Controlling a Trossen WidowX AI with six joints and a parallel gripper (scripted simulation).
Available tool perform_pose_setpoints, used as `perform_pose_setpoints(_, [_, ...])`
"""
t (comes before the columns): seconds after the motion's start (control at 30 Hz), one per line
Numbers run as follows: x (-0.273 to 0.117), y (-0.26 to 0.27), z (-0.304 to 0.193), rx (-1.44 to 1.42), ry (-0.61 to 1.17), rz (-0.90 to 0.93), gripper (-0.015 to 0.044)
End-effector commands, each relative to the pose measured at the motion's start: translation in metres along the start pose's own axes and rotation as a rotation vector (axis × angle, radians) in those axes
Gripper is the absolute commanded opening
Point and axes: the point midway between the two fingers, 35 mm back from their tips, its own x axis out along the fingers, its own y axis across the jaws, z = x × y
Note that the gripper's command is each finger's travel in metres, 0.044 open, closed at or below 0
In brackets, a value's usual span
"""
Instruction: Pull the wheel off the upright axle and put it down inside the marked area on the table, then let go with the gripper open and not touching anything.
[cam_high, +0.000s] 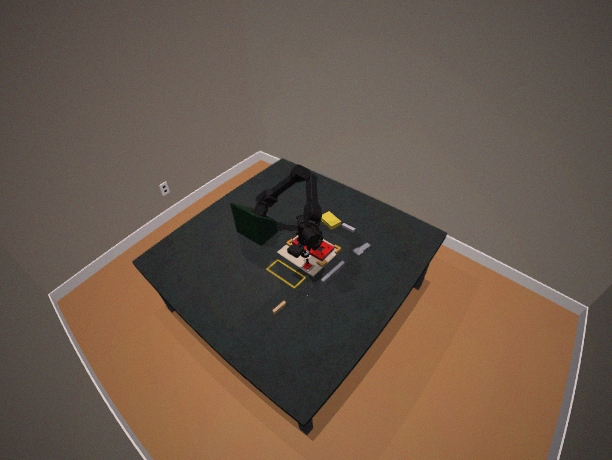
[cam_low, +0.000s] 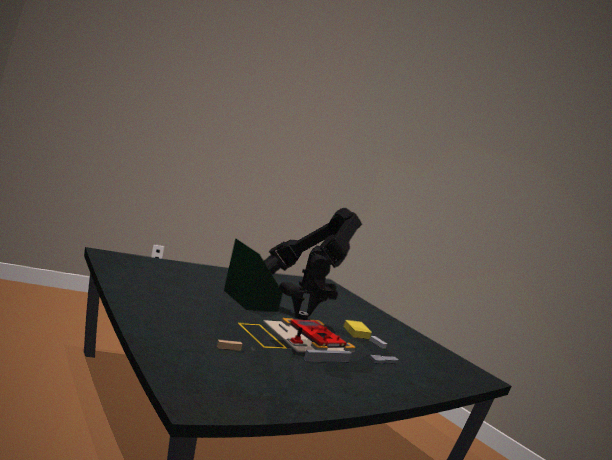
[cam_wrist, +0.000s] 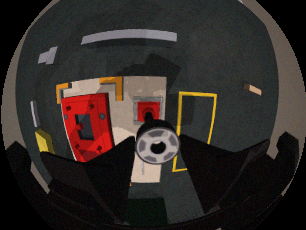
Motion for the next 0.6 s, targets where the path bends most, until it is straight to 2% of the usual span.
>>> perform_pose_setpoints(0.0, [0.000, -0.016, -0.008, 0.004, 0.006, -0.005, 0.0000])
perform_pose_setpoints(0.57, [-0.007, -0.079, -0.046, -0.002, 0.006, -0.013, 0.0000])
